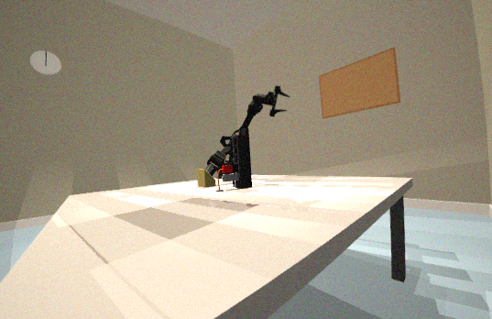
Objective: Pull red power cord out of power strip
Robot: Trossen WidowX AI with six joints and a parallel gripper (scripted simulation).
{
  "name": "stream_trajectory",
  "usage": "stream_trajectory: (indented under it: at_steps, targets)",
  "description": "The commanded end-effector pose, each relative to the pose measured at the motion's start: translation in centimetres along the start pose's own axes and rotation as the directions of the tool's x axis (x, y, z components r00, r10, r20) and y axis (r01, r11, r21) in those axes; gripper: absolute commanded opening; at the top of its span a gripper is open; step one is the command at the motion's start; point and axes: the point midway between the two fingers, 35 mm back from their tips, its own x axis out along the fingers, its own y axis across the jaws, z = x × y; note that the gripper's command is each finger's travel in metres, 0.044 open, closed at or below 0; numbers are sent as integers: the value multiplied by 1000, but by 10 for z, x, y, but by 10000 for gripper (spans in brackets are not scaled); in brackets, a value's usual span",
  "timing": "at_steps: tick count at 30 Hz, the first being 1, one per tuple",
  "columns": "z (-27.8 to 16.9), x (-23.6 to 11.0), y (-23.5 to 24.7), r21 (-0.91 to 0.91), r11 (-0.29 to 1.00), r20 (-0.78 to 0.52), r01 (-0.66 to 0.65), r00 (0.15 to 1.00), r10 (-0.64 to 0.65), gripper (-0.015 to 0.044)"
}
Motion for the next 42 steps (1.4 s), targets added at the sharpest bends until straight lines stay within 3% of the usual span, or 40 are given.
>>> stream_trajectory:
  at_steps: [1,9,15,21,28,33,38,42]
  targets:
    - [2,0,1,1,1000,3,-2,1000,2,374]
    - [111,-6,26,21,995,193,-93,977,87,164]
    - [211,-25,27,29,992,390,-120,916,99,160]
    - [308,-59,3,59,995,587,-80,809,30,160]
    - [401,-111,-56,165,985,748,47,645,-156,160]
    - [445,-148,-111,277,943,779,186,532,-333,160]
    - [463,-173,-179,442,830,704,342,441,-556,160]
    - [462,-194,-237,564,676,569,474,370,-734,160]
